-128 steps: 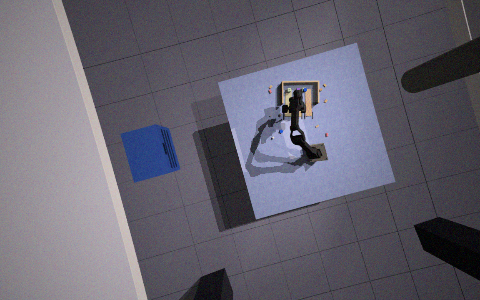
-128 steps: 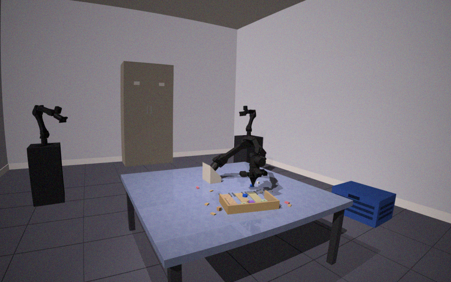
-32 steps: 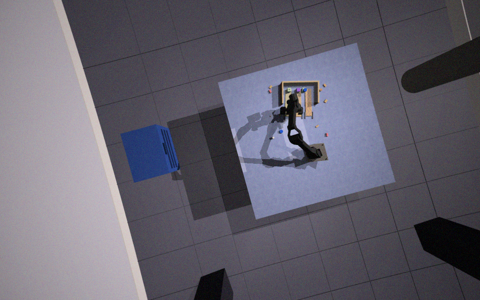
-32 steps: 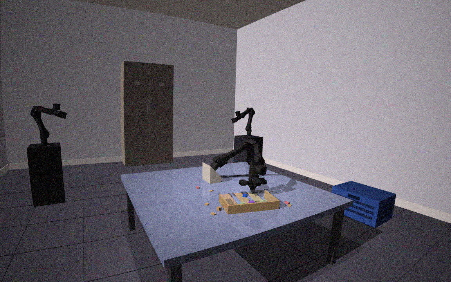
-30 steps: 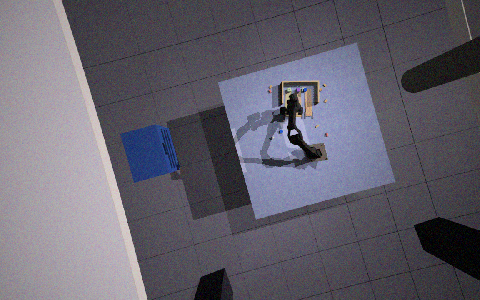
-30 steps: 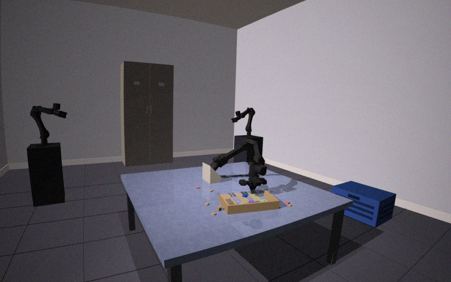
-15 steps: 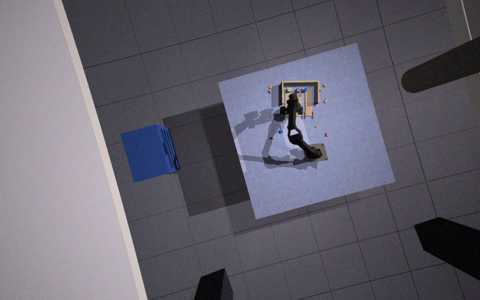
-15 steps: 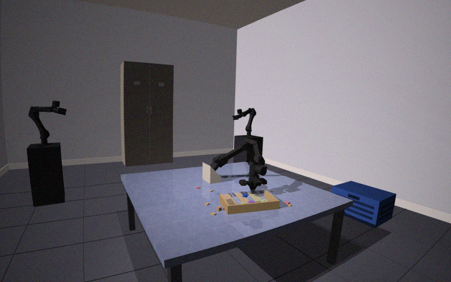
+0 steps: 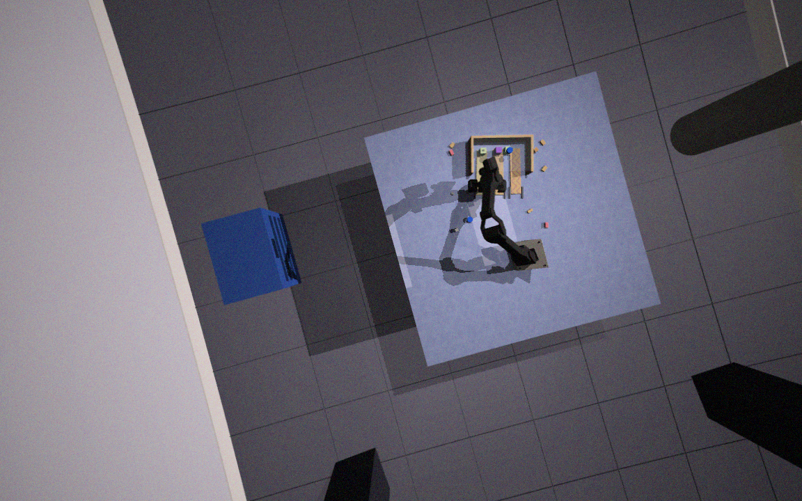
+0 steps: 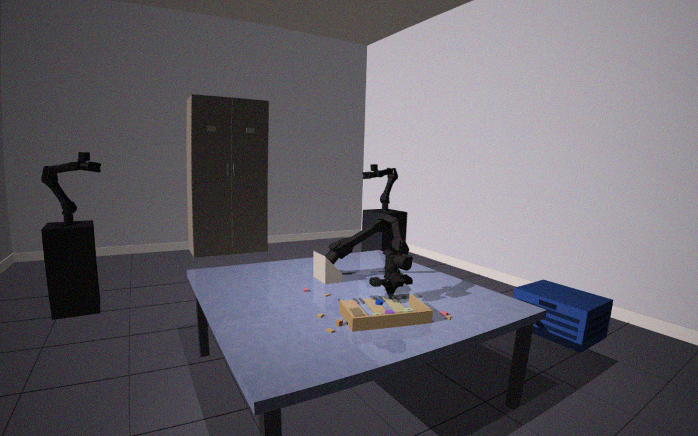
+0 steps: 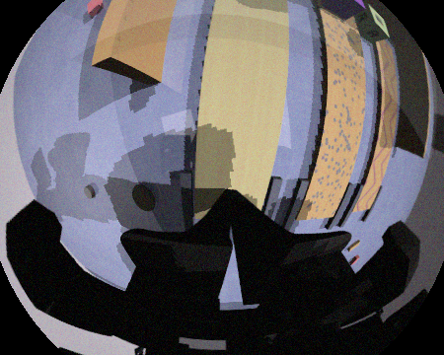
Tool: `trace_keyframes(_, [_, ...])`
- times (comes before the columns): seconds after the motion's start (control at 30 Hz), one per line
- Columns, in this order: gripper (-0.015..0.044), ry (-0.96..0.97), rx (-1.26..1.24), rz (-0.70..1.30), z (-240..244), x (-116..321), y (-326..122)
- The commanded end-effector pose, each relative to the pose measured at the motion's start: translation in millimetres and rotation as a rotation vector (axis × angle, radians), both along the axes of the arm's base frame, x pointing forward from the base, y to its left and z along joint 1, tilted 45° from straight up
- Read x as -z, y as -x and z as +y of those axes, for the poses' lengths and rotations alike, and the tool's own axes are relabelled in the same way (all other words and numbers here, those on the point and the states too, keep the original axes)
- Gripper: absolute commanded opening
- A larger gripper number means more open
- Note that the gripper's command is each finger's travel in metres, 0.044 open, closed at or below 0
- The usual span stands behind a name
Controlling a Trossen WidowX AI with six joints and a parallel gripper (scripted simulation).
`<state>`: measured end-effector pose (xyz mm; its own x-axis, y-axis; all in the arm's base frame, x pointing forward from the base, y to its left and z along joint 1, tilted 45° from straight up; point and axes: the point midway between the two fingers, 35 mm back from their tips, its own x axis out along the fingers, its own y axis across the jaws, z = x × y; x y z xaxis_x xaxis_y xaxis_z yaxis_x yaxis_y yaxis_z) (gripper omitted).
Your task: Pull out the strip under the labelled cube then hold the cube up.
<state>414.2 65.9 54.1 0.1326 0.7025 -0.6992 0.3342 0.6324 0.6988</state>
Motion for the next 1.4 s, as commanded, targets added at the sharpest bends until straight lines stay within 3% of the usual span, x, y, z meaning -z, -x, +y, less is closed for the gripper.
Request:
trace_keyframes(0.0, [0.0, 0.0, -0.011, 0.016, 8, 2, 10])
trace_keyframes(1.37, [0.0, -0.001, -0.011, 0.019, 27, -6, 68])
